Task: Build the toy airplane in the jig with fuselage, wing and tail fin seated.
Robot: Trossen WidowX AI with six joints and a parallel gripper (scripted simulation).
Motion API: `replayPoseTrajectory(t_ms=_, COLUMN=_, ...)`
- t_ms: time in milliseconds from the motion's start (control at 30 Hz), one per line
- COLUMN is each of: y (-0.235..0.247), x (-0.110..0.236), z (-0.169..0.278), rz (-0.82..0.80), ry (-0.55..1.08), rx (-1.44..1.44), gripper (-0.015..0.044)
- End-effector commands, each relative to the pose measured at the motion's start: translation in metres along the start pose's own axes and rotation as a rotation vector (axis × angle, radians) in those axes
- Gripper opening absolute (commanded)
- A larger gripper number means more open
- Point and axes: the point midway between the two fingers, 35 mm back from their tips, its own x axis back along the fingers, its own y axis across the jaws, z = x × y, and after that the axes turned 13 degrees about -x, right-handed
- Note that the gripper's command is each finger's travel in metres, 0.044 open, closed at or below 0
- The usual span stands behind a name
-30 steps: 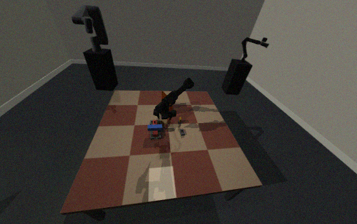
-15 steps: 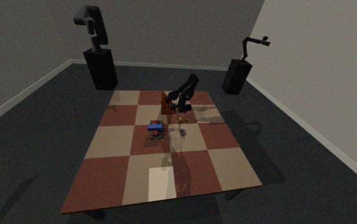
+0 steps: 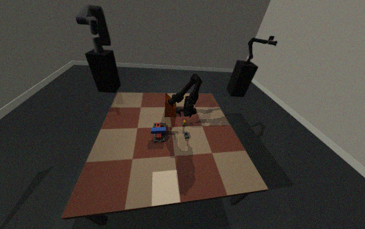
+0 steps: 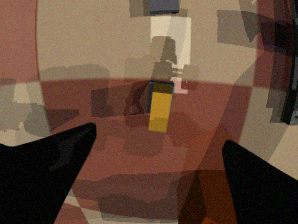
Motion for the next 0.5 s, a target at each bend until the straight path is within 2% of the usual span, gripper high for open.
replayPoseTrajectory(t_ms=0, y=0.001, x=-0.022, z=0.004, rz=-0.008, ry=0.005, rx=-0.004, gripper=0.044)
replayPoseTrajectory(t_ms=467, y=0.001, x=-0.041, z=0.004, rz=-0.008, ry=0.005, rx=-0.004, gripper=0.044)
